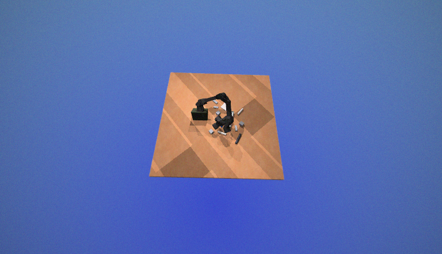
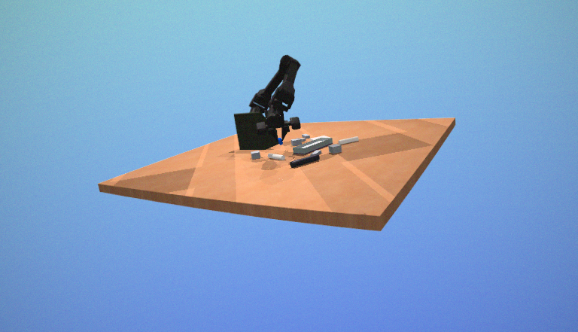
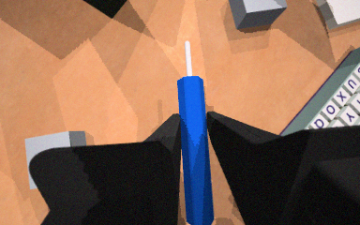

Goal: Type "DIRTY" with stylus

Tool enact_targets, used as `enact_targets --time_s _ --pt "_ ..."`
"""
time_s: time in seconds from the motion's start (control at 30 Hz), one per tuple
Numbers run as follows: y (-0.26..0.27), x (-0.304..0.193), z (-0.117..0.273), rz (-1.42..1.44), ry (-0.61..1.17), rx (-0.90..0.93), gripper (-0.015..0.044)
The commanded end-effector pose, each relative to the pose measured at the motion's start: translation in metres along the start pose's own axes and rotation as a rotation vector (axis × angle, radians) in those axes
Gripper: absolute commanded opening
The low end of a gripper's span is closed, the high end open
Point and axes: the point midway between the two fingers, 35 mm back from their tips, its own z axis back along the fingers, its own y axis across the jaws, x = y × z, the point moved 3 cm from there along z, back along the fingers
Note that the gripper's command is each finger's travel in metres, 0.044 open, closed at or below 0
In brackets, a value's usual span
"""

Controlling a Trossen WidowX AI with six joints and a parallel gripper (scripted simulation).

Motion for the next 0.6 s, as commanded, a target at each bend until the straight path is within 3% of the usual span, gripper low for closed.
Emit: enact_targets --time_s 0.0,0.57 --pt "-0.001 0.0 0.0 0.026 0.001 0.007 0.0" --pt "-0.016 -0.001 0.006 0.689 -0.053 0.19 0.0"
